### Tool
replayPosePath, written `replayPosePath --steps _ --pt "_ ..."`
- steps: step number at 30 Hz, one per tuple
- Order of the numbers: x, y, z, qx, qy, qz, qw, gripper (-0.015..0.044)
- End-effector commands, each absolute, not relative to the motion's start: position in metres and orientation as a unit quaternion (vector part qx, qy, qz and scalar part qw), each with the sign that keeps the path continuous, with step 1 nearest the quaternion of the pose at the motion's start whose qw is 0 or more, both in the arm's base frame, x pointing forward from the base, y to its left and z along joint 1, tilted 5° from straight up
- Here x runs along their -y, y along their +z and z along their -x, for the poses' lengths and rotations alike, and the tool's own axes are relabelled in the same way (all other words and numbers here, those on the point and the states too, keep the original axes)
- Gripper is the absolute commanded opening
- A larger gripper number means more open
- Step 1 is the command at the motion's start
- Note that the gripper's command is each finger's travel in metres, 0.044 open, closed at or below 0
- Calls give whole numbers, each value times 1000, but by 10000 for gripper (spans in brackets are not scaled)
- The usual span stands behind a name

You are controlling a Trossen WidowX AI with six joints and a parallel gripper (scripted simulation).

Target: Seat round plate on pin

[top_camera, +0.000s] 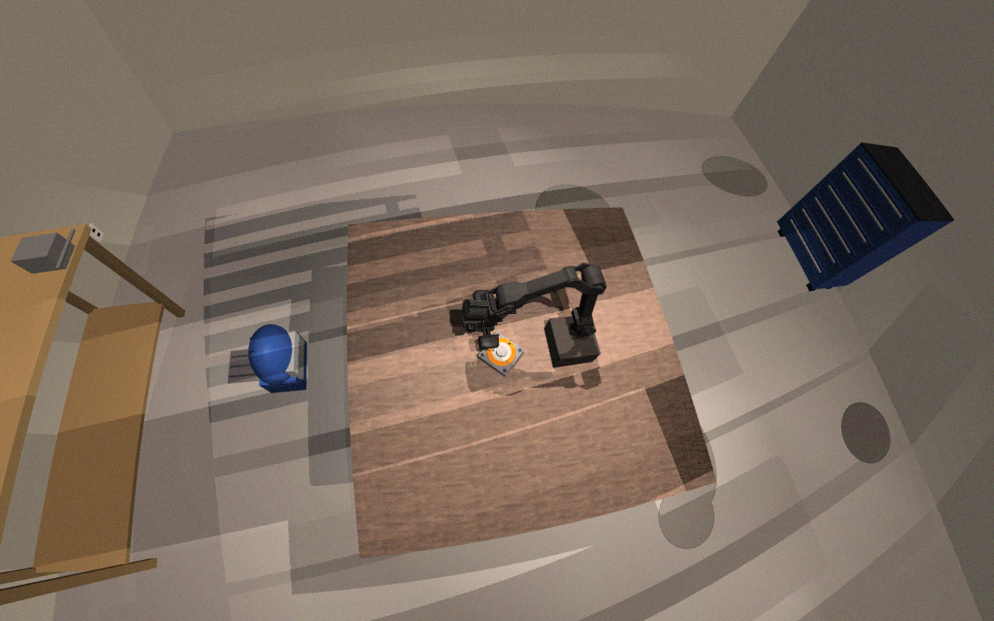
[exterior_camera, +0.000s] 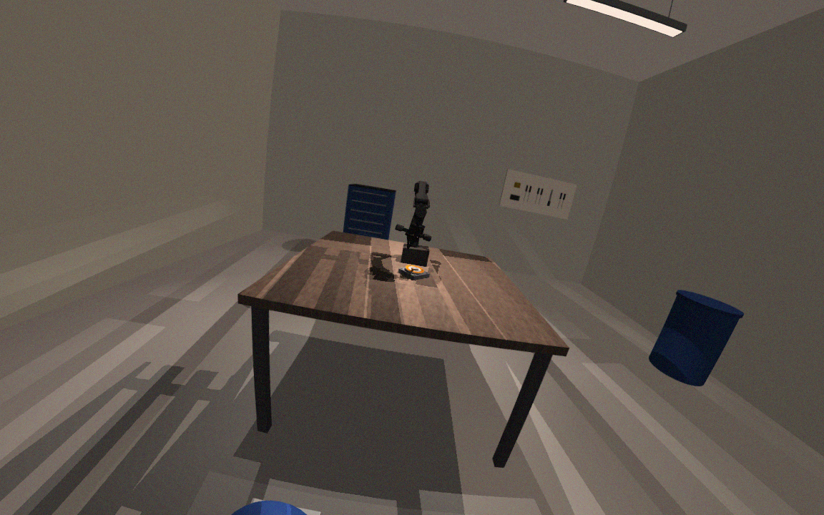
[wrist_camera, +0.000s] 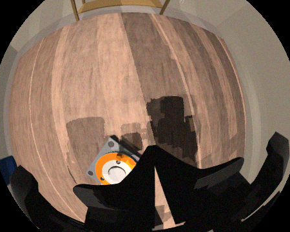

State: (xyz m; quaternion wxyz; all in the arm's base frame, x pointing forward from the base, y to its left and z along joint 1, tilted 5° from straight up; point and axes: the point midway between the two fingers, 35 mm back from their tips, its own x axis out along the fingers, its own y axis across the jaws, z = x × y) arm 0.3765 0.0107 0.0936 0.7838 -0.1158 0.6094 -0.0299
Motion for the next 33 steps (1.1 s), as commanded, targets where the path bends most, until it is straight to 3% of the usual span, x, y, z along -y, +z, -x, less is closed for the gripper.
replayPosePath --steps 1,4,18,33 --pt "-36 46 -356 -675 4 78 734 0" --pt "-51 19 -340 -715 19 54 697 0" --pt "-58 -28 -338 -715 20 54 697 0" --pt "-41 -30 -336 -715 19 54 697 0"
